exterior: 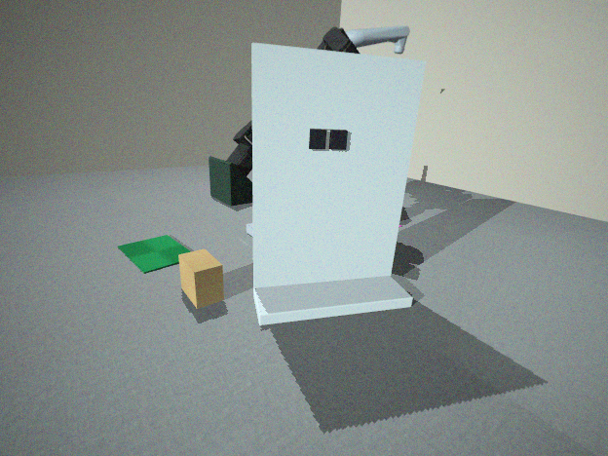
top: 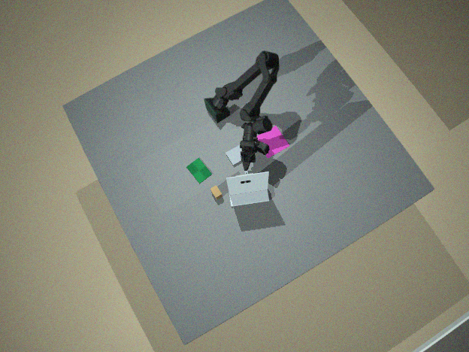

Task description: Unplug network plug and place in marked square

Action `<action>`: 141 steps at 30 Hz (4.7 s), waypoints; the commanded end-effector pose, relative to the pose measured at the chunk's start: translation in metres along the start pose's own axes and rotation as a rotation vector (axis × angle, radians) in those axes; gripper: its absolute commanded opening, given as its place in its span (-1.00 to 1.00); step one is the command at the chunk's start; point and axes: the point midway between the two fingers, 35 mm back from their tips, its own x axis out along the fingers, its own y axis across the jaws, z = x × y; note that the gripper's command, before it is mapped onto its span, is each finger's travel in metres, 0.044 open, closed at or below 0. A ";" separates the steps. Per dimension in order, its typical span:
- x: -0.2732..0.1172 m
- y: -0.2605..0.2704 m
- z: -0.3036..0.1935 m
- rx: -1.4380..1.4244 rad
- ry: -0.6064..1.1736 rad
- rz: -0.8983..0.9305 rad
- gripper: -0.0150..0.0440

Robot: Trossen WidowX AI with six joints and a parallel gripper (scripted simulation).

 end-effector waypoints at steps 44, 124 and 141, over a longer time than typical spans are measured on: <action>-0.024 0.000 -0.005 -0.001 0.002 -0.001 -0.49; -0.081 0.010 0.028 -0.339 -0.322 0.445 -0.49; -0.136 0.052 0.060 -0.505 -0.717 0.735 -0.49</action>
